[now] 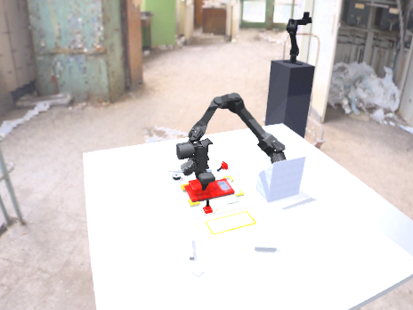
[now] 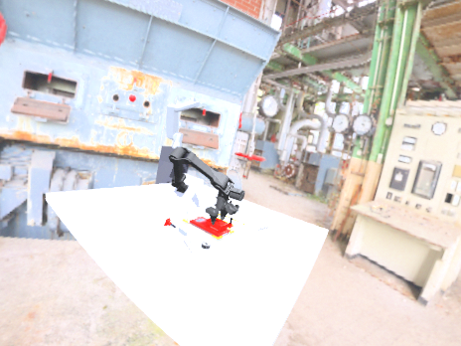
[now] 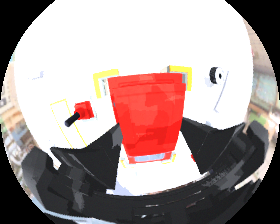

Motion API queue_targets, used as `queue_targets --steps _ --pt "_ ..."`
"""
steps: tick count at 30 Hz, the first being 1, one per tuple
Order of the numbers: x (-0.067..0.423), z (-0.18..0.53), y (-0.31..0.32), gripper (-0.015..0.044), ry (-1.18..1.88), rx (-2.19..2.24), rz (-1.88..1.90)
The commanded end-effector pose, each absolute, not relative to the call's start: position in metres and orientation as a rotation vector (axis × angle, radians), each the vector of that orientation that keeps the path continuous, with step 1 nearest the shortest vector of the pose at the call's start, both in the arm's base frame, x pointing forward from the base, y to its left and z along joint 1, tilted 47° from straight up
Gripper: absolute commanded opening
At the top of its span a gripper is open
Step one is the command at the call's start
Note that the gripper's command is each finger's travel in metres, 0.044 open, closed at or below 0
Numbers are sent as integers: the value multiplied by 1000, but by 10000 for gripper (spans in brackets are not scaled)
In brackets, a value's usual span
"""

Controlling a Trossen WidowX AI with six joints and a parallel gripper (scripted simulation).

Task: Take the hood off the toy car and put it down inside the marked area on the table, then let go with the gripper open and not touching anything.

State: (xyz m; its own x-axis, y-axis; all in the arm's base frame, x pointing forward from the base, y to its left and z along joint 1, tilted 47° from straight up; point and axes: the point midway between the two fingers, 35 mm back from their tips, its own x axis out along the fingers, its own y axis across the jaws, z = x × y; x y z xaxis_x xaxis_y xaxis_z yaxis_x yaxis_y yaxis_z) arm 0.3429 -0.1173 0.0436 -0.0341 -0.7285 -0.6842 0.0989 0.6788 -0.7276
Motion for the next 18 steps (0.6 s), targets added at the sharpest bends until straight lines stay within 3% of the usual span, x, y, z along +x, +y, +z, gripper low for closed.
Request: queue_targets --steps 1,18 --pt "343 46 -115 0 1462 -548 -725" --pt "344 54 -106 0 1462 -548 -724"
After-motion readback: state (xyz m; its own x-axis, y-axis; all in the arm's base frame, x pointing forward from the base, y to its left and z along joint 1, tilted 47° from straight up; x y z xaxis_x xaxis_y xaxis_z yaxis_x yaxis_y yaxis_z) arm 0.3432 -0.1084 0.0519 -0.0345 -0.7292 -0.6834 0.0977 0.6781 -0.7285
